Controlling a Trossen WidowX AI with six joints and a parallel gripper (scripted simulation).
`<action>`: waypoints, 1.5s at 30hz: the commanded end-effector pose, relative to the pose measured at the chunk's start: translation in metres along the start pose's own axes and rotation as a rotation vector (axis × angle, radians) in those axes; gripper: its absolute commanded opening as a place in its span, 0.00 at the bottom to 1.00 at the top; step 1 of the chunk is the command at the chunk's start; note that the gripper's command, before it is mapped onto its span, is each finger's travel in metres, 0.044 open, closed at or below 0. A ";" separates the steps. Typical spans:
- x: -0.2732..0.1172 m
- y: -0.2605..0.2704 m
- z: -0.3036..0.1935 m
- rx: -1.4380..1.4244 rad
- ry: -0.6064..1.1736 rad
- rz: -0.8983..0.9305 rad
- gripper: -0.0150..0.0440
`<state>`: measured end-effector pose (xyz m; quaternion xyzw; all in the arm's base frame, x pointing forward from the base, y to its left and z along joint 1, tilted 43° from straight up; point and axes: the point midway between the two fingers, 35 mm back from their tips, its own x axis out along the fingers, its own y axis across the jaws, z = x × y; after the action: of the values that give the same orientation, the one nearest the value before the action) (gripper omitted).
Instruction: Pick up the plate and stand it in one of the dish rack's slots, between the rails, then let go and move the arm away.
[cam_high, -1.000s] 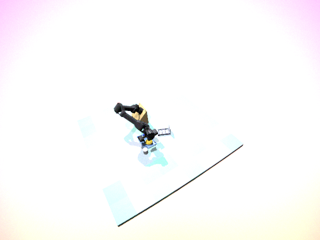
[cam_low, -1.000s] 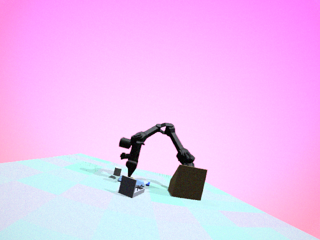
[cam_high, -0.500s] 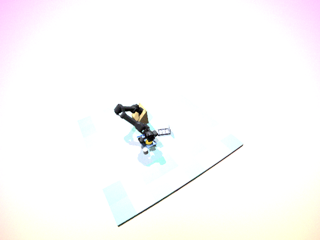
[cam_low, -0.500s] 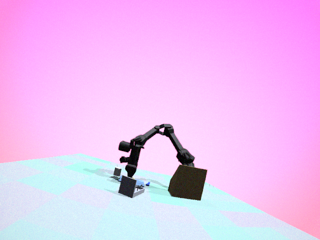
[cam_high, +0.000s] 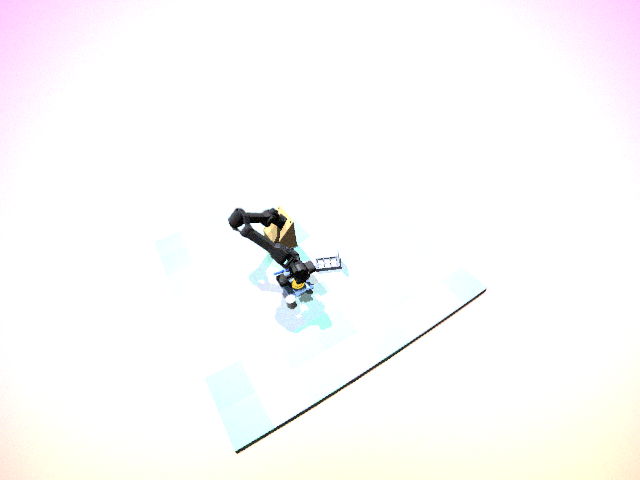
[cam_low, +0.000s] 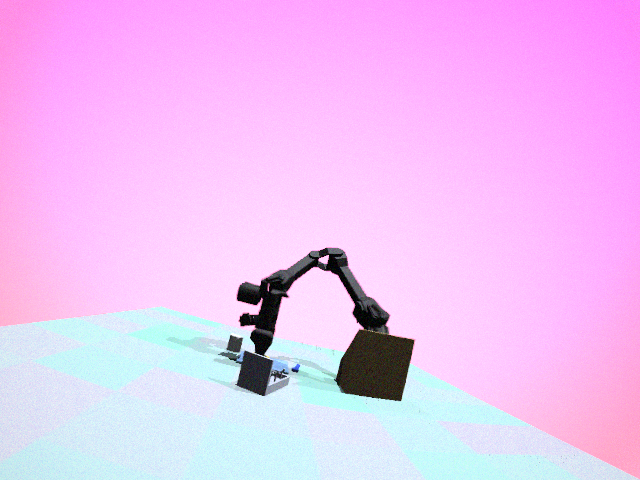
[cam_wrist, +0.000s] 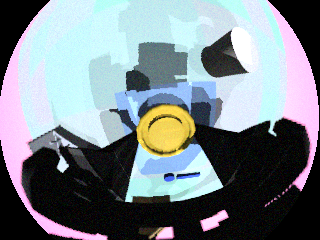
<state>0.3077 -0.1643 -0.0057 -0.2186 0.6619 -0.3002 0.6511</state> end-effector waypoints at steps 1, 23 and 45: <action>0.000 0.000 0.000 -0.005 -0.001 -0.002 0.78; -0.113 0.008 0.016 0.001 -0.006 0.020 0.25; -0.173 0.015 0.012 -0.162 -0.002 0.009 0.25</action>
<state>0.3332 -0.0427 0.1126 -0.2395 0.6713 -0.2763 0.6448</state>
